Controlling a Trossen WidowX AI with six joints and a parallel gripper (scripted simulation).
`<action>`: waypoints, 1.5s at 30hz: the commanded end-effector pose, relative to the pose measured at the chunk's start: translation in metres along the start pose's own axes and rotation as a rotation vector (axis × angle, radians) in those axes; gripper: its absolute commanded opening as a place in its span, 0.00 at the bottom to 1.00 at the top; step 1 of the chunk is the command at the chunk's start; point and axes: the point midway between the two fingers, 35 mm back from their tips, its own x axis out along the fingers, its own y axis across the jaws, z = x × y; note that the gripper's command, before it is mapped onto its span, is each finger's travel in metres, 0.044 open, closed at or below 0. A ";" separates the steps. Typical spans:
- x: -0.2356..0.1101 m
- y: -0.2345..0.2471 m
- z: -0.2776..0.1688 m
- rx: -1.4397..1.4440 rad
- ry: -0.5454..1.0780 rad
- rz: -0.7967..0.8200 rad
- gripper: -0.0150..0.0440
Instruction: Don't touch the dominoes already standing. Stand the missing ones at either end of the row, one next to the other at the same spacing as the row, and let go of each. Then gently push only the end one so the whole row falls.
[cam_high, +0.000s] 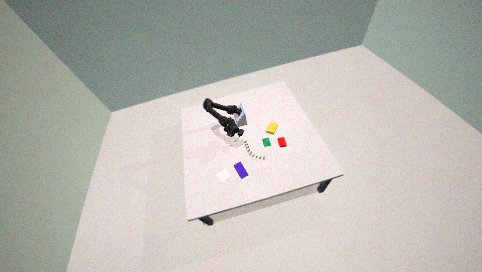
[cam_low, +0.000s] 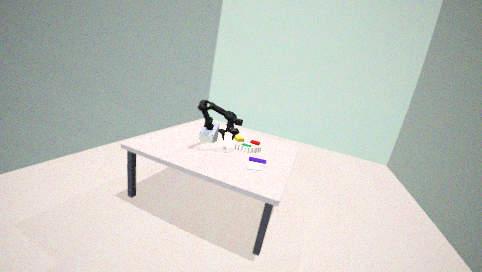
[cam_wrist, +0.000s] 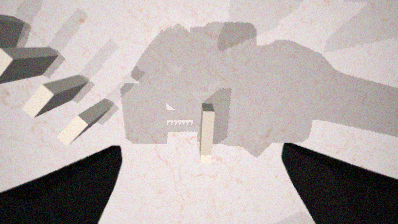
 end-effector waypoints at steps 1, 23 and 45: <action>0.005 -0.006 -0.004 0.041 -0.002 -0.009 1.00; 0.074 -0.009 -0.004 0.041 -0.004 -0.012 1.00; 0.085 -0.010 -0.004 0.040 -0.005 -0.012 0.69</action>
